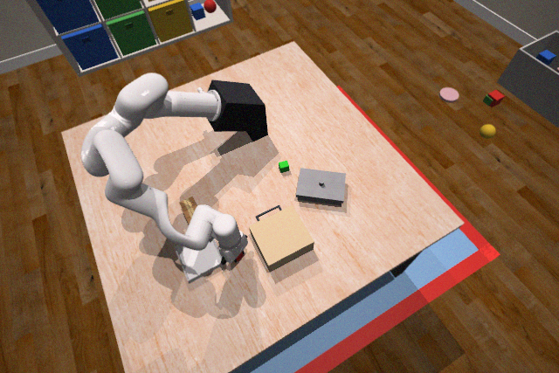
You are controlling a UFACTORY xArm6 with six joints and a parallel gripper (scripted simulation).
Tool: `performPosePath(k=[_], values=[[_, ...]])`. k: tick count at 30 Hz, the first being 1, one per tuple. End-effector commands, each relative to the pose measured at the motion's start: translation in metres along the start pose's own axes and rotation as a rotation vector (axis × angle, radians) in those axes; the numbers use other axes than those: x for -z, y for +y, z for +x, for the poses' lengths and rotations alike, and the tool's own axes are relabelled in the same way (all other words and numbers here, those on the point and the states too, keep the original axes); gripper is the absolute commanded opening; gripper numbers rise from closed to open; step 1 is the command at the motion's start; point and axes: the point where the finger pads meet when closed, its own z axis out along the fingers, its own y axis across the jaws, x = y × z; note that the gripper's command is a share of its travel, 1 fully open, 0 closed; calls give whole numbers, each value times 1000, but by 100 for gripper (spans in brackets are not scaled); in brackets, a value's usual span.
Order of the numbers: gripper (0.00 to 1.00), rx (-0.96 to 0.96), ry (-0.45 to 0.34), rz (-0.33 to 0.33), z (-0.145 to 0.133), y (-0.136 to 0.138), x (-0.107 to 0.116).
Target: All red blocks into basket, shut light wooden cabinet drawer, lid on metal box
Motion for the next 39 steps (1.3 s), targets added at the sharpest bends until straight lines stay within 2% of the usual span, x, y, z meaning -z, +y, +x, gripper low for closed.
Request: performPosePath(k=[1,26,35,39], values=[[0,0,-2,0,-1,0,1],[0,0,-2,1,-1,0,2],[0,0,-2,1,-1,0,13],[0,0,-2,0,-1,0,25]])
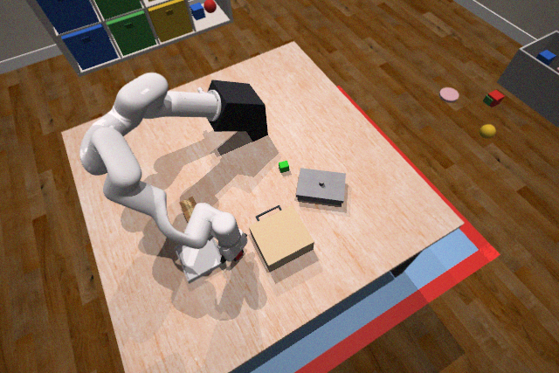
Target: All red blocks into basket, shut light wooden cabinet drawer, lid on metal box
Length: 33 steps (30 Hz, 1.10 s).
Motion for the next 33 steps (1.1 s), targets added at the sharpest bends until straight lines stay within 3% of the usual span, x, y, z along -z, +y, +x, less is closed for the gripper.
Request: performPosePath(k=[1,26,33], values=[[0,-1,-4,2,-1,-1,17],[0,-1,-4,2,-1,-1,126],[0,-1,-4,2,-1,-1,142]])
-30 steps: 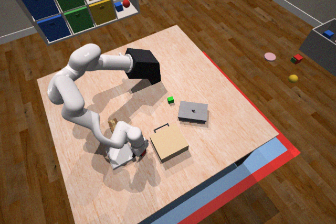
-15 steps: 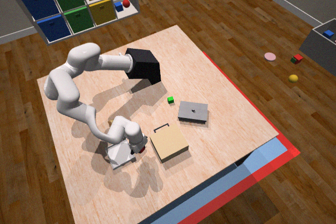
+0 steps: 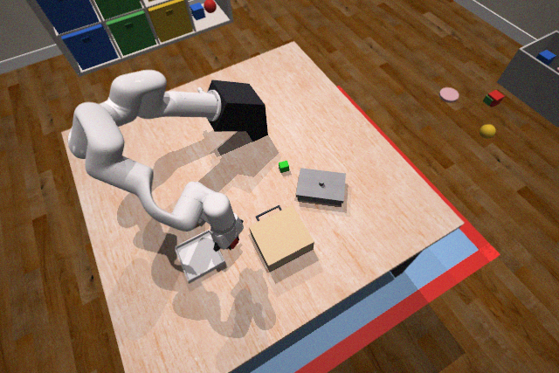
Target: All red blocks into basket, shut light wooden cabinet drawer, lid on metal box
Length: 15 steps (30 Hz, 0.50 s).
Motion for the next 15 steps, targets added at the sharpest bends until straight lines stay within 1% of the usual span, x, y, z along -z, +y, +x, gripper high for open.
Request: performPosePath(k=[1,7,15], values=[[0,-1,-2,1,0,-1,18],[0,-1,-2,1,0,-1,28],[0,-1,-2,1,0,-1,30]])
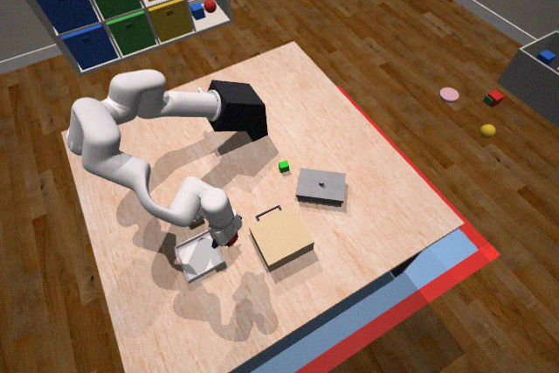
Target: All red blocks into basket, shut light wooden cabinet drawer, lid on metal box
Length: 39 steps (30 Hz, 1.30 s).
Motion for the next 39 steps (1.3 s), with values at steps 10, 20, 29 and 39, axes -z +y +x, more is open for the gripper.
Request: performPosePath(k=[10,20,29,39], values=[[0,100,-3,1,2,-5,3],[0,488,-4,1,15,-19,3],[0,806,0,15,37,-43,3],[0,1157,10,28,56,-60,3]])
